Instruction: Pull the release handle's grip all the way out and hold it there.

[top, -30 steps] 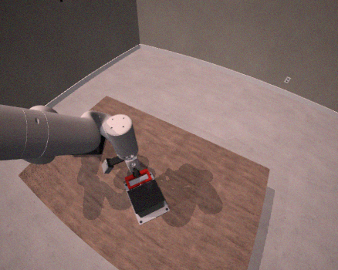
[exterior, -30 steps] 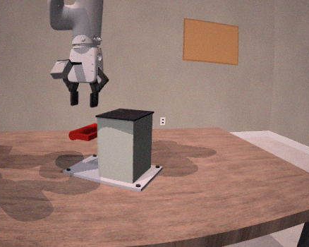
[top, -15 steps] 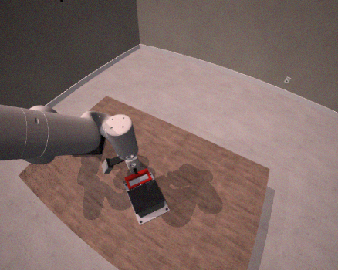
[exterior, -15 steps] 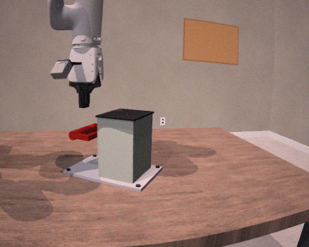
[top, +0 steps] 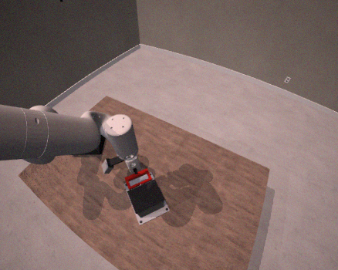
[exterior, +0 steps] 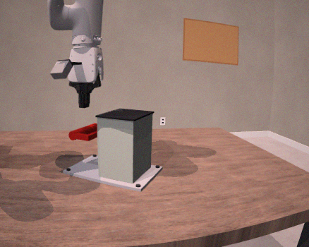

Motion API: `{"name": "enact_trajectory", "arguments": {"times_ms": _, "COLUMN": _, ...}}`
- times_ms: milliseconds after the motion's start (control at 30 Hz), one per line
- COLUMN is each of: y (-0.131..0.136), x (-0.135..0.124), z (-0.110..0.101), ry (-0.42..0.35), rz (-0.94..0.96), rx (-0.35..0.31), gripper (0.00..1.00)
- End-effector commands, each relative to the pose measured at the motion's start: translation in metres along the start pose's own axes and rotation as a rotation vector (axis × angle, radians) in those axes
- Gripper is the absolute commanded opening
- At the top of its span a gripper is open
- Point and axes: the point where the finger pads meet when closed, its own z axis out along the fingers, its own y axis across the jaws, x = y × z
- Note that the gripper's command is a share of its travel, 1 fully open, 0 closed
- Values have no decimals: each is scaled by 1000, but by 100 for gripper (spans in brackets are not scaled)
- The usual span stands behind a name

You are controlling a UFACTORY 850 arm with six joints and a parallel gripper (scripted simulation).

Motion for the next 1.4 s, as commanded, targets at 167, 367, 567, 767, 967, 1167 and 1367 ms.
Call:
{"name": "enact_trajectory", "arguments": {"times_ms": 167, "y": 0, "x": 0, "z": 0, "ry": -1, "rz": 1, "rx": 1, "gripper": 0}}
{"name": "enact_trajectory", "arguments": {"times_ms": 367, "y": 0, "x": 0, "z": 0, "ry": -1, "rz": 1, "rx": 1, "gripper": 54}}
{"name": "enact_trajectory", "arguments": {"times_ms": 567, "y": 0, "x": 0, "z": 0, "ry": -1, "rz": 1, "rx": 1, "gripper": 54}}
{"name": "enact_trajectory", "arguments": {"times_ms": 767, "y": 0, "x": 0, "z": 0, "ry": -1, "rz": 1, "rx": 1, "gripper": 54}}
{"name": "enact_trajectory", "arguments": {"times_ms": 967, "y": 0, "x": 0, "z": 0, "ry": -1, "rz": 1, "rx": 1, "gripper": 54}}
{"name": "enact_trajectory", "arguments": {"times_ms": 1167, "y": 0, "x": 0, "z": 0, "ry": -1, "rz": 1, "rx": 1, "gripper": 54}}
{"name": "enact_trajectory", "arguments": {"times_ms": 1367, "y": 0, "x": 0, "z": 0, "ry": -1, "rz": 1, "rx": 1, "gripper": 54}}
